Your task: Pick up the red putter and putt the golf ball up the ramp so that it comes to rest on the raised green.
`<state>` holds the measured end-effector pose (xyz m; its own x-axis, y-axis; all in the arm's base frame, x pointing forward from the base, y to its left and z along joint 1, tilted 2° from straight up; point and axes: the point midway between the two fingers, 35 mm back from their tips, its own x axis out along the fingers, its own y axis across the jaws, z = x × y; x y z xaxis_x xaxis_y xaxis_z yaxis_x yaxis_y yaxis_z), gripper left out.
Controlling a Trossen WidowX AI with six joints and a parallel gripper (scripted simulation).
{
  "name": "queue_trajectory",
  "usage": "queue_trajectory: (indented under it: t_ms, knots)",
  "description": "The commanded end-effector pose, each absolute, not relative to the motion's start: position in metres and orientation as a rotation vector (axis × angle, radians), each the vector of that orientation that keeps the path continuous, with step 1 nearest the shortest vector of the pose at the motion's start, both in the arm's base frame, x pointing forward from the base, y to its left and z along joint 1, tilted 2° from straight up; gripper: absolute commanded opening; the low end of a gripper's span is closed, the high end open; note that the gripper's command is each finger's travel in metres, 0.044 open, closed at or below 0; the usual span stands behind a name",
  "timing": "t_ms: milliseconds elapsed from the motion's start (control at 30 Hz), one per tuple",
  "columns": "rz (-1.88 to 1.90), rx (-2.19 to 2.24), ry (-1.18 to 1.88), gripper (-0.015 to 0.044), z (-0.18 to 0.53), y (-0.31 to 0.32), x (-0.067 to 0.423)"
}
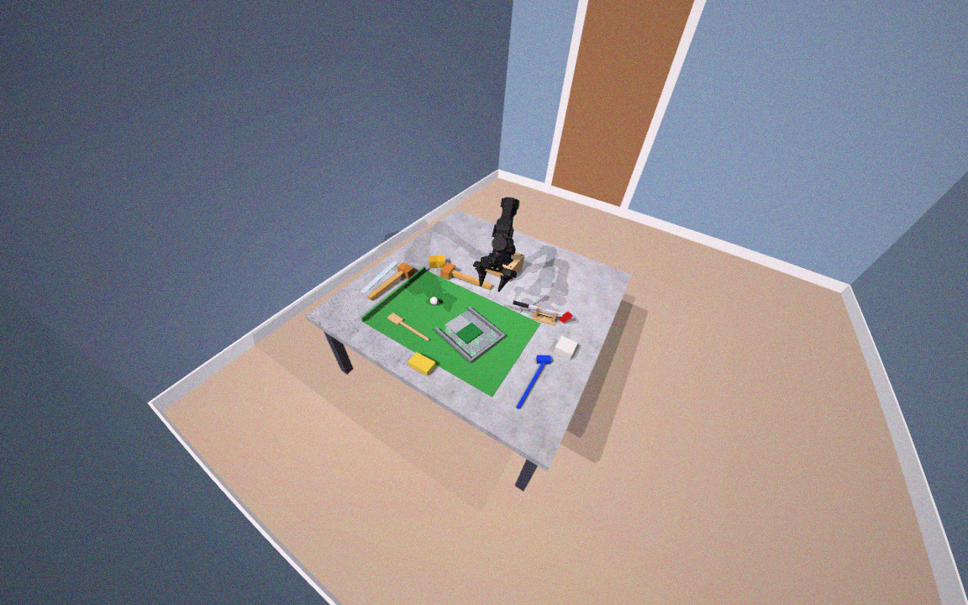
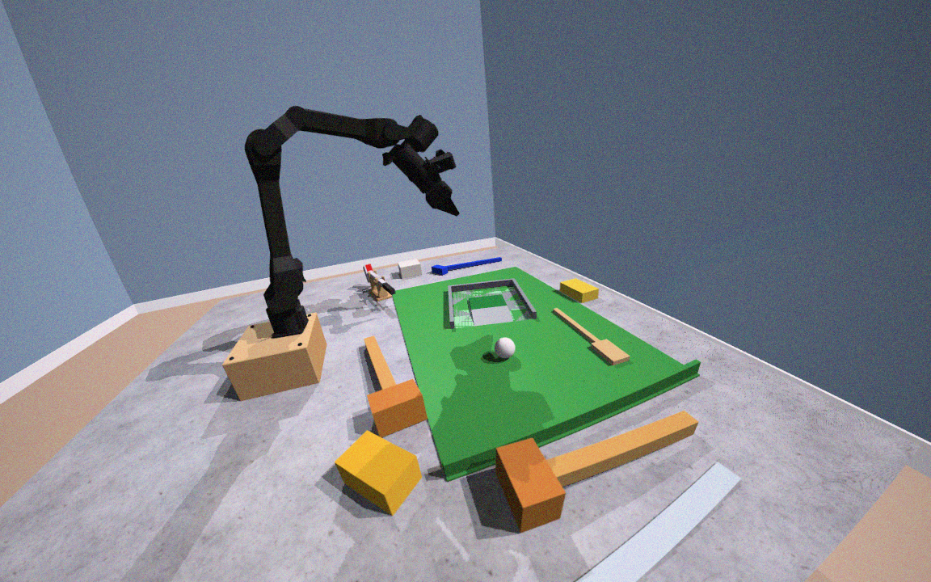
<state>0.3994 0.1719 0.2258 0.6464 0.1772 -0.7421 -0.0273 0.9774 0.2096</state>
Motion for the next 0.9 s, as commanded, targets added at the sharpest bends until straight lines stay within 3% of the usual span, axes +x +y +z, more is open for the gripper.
queue_trajectory:
  t_ms: [0, 733, 867]
  knots:
    - [0.426, -0.245, 0.995, 0.044, 0.165, 0.2, 0.363]
    - [1.525, -1.225, 0.868, 0.044, 0.047, 0.228, 0.225]
    - [1.56, -1.246, 0.853, 0.044, 0.045, 0.228, 0.221]
